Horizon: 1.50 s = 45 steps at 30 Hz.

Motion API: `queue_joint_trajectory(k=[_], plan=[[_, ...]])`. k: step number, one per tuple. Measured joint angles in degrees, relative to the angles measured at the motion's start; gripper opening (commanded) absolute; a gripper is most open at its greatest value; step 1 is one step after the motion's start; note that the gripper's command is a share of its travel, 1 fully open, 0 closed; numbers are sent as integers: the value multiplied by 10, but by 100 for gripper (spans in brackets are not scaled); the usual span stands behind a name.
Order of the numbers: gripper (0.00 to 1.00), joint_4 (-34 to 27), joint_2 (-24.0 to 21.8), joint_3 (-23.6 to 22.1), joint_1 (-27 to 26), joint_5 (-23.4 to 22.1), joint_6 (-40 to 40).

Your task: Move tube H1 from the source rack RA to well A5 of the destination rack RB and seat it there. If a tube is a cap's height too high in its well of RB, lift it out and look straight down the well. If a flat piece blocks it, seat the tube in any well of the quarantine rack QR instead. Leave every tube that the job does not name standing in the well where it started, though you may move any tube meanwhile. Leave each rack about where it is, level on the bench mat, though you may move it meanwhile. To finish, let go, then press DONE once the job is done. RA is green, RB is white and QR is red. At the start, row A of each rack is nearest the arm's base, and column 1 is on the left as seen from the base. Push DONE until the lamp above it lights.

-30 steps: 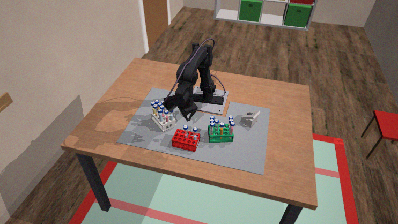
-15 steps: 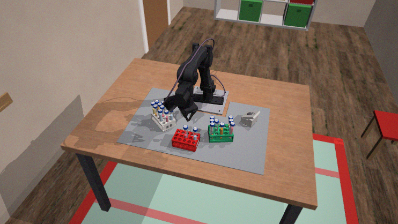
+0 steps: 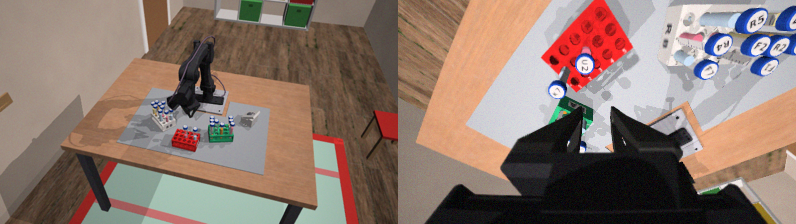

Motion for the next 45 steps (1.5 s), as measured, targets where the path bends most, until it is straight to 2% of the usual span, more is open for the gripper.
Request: queue_joint_trajectory(k=[6,10,15,23,27,38,45], plan=[[30,-4,-89,-99,0,0,-92],[30,-7,-114,-107,-1,0,-120],[30,-6,-115,-108,47,0,-102],[30,-5,-109,-108,140,-2,-30],[30,-6,-103,-107,163,-3,-1],[30,-6,-72,-66,262,-3,94],[30,-6,-71,-63,271,-3,119]])
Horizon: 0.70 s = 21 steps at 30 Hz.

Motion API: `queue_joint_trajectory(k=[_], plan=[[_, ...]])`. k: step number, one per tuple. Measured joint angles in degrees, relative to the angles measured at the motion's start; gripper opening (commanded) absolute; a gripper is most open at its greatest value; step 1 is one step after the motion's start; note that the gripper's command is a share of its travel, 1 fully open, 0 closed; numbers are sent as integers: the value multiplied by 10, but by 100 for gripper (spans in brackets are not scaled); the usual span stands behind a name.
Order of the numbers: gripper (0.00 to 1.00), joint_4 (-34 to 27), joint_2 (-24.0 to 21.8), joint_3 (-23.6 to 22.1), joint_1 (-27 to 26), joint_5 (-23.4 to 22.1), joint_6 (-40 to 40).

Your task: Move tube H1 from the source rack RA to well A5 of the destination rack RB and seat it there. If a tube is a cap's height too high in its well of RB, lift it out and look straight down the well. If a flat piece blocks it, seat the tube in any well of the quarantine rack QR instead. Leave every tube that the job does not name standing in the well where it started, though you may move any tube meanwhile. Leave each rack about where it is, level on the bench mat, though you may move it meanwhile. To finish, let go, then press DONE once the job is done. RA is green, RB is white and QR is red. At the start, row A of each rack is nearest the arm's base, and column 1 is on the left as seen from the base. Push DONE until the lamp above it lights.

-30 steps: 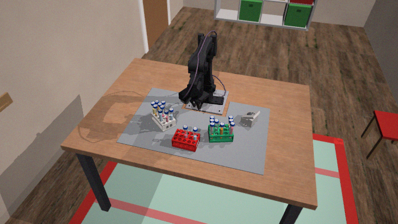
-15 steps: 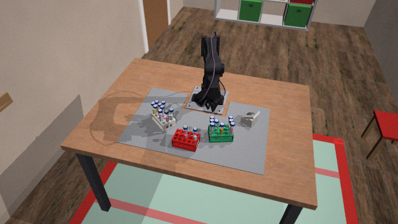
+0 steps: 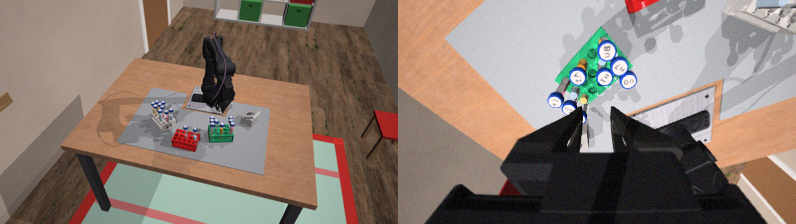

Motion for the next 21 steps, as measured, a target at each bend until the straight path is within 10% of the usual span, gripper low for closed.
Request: queue_joint_trajectory(k=[21], plan=[[30,17,-11,-49,-17,0,-9]])
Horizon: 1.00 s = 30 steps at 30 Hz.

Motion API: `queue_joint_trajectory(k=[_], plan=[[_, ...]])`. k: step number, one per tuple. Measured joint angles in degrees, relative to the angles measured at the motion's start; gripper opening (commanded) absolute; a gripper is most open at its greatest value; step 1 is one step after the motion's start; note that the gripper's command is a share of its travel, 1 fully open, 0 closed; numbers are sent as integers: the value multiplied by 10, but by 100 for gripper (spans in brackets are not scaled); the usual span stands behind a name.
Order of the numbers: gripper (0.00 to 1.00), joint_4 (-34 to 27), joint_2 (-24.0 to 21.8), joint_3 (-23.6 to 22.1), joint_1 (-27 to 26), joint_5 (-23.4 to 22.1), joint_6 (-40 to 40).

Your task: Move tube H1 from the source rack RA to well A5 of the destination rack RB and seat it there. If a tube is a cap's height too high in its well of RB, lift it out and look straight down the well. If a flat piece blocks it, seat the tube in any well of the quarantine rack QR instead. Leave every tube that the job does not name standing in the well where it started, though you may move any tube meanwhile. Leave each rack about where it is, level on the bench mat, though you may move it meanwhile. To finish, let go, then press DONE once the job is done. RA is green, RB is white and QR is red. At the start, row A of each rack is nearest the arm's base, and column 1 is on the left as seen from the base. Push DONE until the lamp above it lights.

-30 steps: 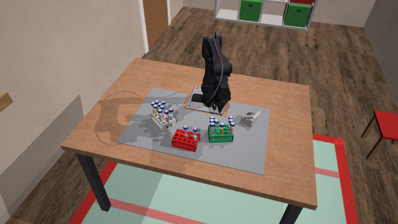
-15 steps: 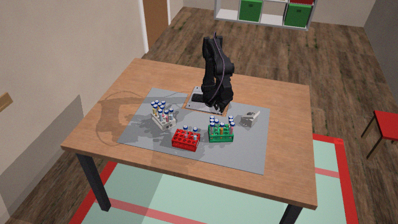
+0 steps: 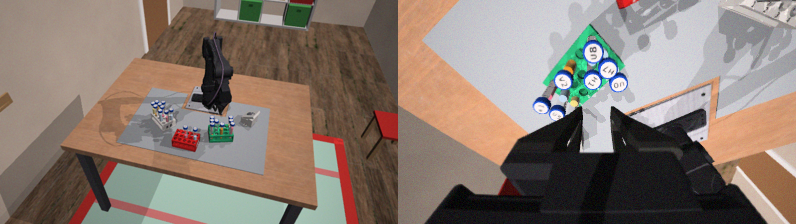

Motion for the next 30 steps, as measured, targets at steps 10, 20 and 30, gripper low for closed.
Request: queue_joint_trajectory(k=[10,20,30], plan=[[30,36,0,-37,-2,0,-2],[30,72,0,-73,-2,0,-3],[30,97,1,-84,-3,0,-5]])
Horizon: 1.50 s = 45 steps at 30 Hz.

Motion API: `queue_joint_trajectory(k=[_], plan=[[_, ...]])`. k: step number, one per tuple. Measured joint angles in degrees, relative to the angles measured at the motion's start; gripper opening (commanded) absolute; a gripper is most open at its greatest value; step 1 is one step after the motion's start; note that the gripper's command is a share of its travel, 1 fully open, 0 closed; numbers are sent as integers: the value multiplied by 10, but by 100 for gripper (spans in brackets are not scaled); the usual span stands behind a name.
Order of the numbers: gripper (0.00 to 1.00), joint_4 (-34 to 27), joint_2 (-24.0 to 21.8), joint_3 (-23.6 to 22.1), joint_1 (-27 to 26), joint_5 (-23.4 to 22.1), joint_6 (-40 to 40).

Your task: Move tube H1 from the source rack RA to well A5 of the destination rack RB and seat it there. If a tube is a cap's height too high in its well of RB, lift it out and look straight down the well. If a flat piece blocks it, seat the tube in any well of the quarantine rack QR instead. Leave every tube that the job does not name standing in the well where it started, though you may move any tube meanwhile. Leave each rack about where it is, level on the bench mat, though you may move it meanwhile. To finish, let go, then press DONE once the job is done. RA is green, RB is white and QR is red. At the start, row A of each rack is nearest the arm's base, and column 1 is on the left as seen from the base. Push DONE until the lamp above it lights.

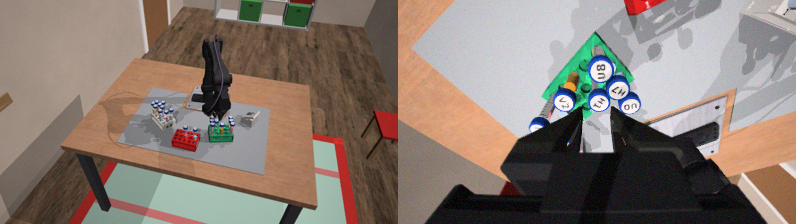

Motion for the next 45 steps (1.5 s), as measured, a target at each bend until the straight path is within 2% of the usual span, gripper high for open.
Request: queue_joint_trajectory(k=[45], plan=[[30,35,-5,-42,-2,0,1]])
